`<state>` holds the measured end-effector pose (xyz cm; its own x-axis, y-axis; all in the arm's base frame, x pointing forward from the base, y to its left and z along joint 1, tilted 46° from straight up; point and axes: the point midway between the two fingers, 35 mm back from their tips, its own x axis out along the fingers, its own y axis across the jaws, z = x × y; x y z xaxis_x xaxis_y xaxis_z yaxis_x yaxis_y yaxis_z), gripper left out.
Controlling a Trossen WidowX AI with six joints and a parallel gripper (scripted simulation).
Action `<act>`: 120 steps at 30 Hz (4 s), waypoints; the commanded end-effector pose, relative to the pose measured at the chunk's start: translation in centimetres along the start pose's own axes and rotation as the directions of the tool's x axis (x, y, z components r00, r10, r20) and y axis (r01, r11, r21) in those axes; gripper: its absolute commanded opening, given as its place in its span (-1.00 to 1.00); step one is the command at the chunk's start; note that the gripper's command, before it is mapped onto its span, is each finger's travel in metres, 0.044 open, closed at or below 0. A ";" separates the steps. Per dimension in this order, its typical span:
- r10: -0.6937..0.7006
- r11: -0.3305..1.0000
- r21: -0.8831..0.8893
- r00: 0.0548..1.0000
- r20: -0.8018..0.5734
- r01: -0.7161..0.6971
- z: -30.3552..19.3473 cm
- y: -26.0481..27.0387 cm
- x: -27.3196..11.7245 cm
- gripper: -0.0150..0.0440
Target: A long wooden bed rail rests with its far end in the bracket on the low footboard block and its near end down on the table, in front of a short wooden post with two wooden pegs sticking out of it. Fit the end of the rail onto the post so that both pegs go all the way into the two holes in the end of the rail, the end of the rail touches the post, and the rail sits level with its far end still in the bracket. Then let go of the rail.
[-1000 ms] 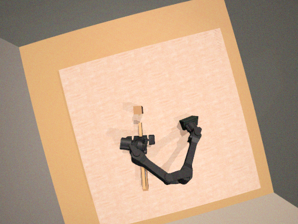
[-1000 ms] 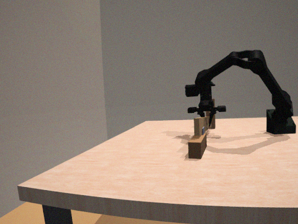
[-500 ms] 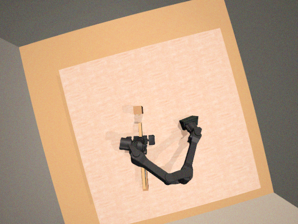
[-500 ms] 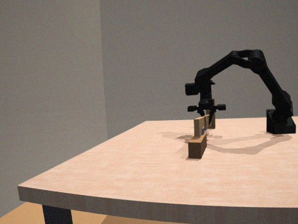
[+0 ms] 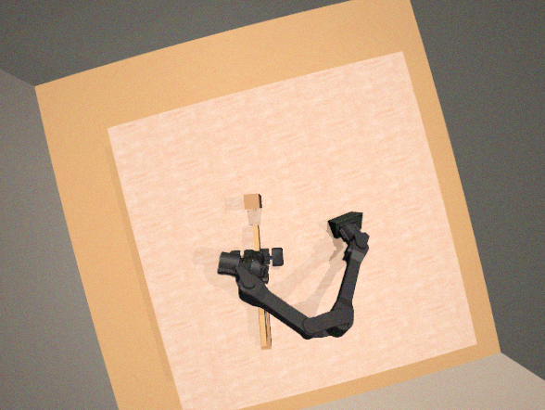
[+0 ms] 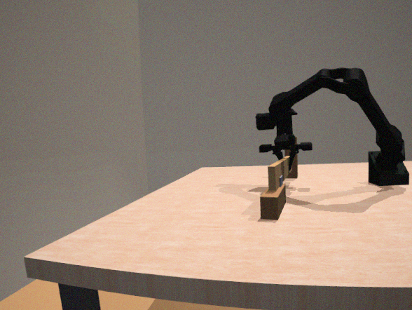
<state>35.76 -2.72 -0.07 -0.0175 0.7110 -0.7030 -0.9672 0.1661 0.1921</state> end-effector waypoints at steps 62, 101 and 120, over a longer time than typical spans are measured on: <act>-0.017 1.000 0.000 1.000 0.004 0.017 -0.2 0.1 -1.1 -0.49; -0.017 1.000 0.000 1.000 0.004 0.017 -1.2 0.0 -1.2 -0.49; -0.017 1.000 0.000 1.000 0.003 0.017 -1.8 0.0 -1.4 -0.49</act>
<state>35.32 -4.32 -0.40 -0.0125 0.7114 -0.7027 -0.9675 0.1688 0.1881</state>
